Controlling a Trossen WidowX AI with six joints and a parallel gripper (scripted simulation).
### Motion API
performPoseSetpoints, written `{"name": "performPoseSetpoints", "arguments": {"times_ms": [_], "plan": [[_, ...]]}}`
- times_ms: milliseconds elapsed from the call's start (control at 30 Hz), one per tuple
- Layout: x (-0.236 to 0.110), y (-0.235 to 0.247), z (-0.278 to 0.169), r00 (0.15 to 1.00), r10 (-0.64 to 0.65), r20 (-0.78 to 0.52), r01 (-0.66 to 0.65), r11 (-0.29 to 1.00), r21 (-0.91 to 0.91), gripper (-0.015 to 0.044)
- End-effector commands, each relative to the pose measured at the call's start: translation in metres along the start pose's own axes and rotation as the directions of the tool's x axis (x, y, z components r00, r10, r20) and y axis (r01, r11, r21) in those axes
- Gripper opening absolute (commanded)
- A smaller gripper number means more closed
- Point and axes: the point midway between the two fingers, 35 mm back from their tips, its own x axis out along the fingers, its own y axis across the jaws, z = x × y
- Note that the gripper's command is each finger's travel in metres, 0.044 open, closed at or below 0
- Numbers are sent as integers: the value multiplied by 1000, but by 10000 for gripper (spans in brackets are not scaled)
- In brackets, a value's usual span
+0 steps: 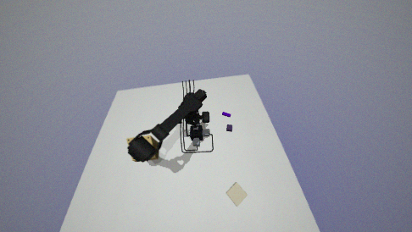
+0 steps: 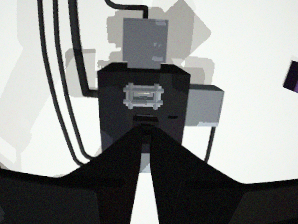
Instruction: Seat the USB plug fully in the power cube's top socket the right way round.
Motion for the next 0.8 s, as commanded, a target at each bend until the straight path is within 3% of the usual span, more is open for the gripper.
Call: {"name": "performPoseSetpoints", "arguments": {"times_ms": [0,767], "plan": [[1,1,0,1000,2,5,-2,1000,-5,0],[3,1,1,1000,3,21,-2,1000,-13,0]]}}
